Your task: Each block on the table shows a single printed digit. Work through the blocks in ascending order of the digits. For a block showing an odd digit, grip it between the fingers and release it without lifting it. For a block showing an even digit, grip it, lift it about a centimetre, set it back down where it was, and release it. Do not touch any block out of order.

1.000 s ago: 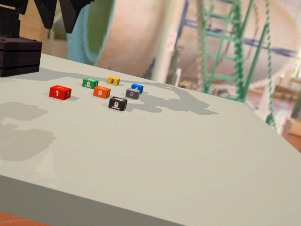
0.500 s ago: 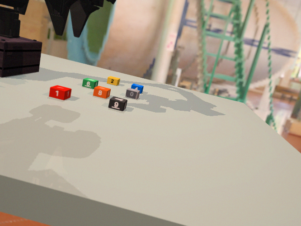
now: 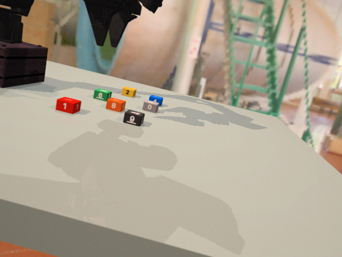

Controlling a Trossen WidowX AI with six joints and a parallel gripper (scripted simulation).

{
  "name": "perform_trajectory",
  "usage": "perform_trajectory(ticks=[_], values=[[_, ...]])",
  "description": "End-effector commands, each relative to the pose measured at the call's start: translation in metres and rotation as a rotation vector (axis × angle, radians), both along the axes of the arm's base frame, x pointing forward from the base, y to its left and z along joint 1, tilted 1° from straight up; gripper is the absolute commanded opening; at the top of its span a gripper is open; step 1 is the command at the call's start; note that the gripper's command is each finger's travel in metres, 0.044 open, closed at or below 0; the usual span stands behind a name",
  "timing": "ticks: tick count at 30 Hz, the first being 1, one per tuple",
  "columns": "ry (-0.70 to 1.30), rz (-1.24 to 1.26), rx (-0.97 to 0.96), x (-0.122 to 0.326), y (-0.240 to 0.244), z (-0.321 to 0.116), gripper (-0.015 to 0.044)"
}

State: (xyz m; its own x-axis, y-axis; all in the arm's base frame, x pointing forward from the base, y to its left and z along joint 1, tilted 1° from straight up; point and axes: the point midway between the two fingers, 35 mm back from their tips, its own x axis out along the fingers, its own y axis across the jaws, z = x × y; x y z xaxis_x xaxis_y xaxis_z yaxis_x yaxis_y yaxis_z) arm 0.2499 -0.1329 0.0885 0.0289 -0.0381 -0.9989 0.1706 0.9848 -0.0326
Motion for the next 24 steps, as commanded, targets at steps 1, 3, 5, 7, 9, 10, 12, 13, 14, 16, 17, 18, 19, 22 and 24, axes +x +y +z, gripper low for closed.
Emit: perform_trajectory(ticks=[1,3,5,7,9,10,12,13,14,16,17,18,19,22,24], values=[[0.002,0.001,0.004,0.024,0.038,-0.001,0.0400],[0.002,-0.001,0.007,0.032,0.053,-0.001,0.0400],[0.002,-0.002,0.007,0.032,0.055,-0.001,0.0400],[0.002,-0.002,0.007,0.032,0.055,-0.001,0.0400],[0.002,-0.002,0.007,0.032,0.055,-0.001,0.0400],[0.002,-0.002,0.007,0.032,0.055,-0.001,0.0400],[0.002,-0.002,0.007,0.032,0.055,-0.001,0.0400],[0.002,-0.002,0.007,0.032,0.055,-0.001,0.0400],[0.002,-0.002,0.007,0.032,0.055,-0.001,0.0400],[0.002,-0.002,0.007,0.032,0.055,-0.001,0.0400],[0.002,-0.002,0.007,0.032,0.055,-0.001,0.0400],[0.002,-0.002,0.007,0.032,0.055,-0.001,0.0400],[0.002,-0.002,0.007,0.032,0.055,-0.001,0.0400],[0.002,-0.002,0.007,0.032,0.055,-0.001,0.0400],[0.002,-0.002,0.007,0.032,0.058,-0.001,0.0400]])
